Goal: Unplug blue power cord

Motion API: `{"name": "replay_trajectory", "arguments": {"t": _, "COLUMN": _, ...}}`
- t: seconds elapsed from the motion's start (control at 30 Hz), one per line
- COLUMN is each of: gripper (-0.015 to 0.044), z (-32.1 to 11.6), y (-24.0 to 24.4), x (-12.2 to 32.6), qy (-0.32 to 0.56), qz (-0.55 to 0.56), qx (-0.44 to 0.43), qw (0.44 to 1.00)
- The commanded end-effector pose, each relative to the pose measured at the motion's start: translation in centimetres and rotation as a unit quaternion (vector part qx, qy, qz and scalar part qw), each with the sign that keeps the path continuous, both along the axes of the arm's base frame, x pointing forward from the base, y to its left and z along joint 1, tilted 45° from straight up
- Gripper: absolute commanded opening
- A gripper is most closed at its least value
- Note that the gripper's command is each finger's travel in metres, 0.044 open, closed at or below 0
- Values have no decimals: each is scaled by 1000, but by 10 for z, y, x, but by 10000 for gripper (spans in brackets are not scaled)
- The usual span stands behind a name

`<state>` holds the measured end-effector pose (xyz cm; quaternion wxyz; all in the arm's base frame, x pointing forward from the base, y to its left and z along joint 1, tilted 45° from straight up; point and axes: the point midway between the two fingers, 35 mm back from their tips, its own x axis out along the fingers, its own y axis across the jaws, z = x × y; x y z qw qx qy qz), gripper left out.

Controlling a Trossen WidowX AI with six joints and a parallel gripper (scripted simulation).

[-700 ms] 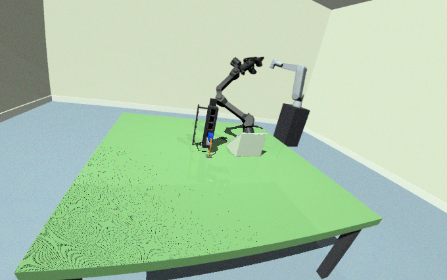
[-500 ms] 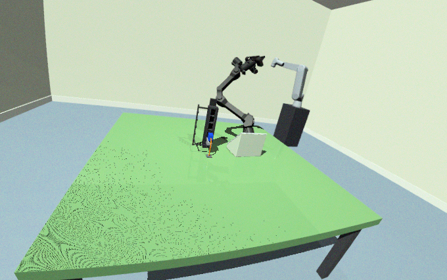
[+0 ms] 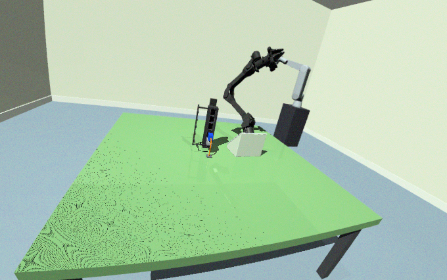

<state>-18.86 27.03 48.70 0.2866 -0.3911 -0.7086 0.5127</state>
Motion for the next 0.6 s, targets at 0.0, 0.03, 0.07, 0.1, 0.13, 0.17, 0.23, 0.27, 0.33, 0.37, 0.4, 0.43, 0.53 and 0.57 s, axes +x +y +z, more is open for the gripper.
{"name": "replay_trajectory", "arguments": {"t": 0.0, "gripper": 160, "z": -32, "y": 36, "x": 29, "qy": 17, "qz": -72, "qx": -65, "qw": 995}}
{"name": "replay_trajectory", "arguments": {"t": 0.03, "gripper": 160, "z": -40, "y": 44, "x": 36, "qy": 23, "qz": -90, "qx": -80, "qw": 992}}
{"name": "replay_trajectory", "arguments": {"t": 0.07, "gripper": 160, "z": -51, "y": 54, "x": 44, "qy": 24, "qz": -111, "qx": -99, "qw": 989}}
{"name": "replay_trajectory", "arguments": {"t": 0.1, "gripper": 160, "z": -61, "y": 63, "x": 53, "qy": 25, "qz": -132, "qx": -117, "qw": 984}}
{"name": "replay_trajectory", "arguments": {"t": 0.13, "gripper": 160, "z": -72, "y": 72, "x": 62, "qy": 26, "qz": -153, "qx": -135, "qw": 979}}
{"name": "replay_trajectory", "arguments": {"t": 0.17, "gripper": 160, "z": -83, "y": 81, "x": 71, "qy": 28, "qz": -175, "qx": -153, "qw": 972}}
{"name": "replay_trajectory", "arguments": {"t": 0.23, "gripper": 160, "z": -106, "y": 96, "x": 91, "qy": 32, "qz": -218, "qx": -187, "qw": 957}}
{"name": "replay_trajectory", "arguments": {"t": 0.27, "gripper": 160, "z": -117, "y": 102, "x": 102, "qy": 35, "qz": -239, "qx": -204, "qw": 949}}
{"name": "replay_trajectory", "arguments": {"t": 0.33, "gripper": 160, "z": -139, "y": 113, "x": 125, "qy": 41, "qz": -282, "qx": -235, "qw": 929}}
{"name": "replay_trajectory", "arguments": {"t": 0.37, "gripper": 160, "z": -150, "y": 117, "x": 137, "qy": 45, "qz": -304, "qx": -251, "qw": 918}}
{"name": "replay_trajectory", "arguments": {"t": 0.4, "gripper": 160, "z": -161, "y": 121, "x": 150, "qy": 49, "qz": -327, "qx": -267, "qw": 905}}
{"name": "replay_trajectory", "arguments": {"t": 0.43, "gripper": 160, "z": -173, "y": 124, "x": 163, "qy": 53, "qz": -349, "qx": -282, "qw": 892}}
{"name": "replay_trajectory", "arguments": {"t": 0.53, "gripper": 160, "z": -207, "y": 128, "x": 203, "qy": 68, "qz": -415, "qx": -325, "qw": 847}}
{"name": "replay_trajectory", "arguments": {"t": 0.57, "gripper": 160, "z": -218, "y": 128, "x": 216, "qy": 73, "qz": -437, "qx": -338, "qw": 831}}
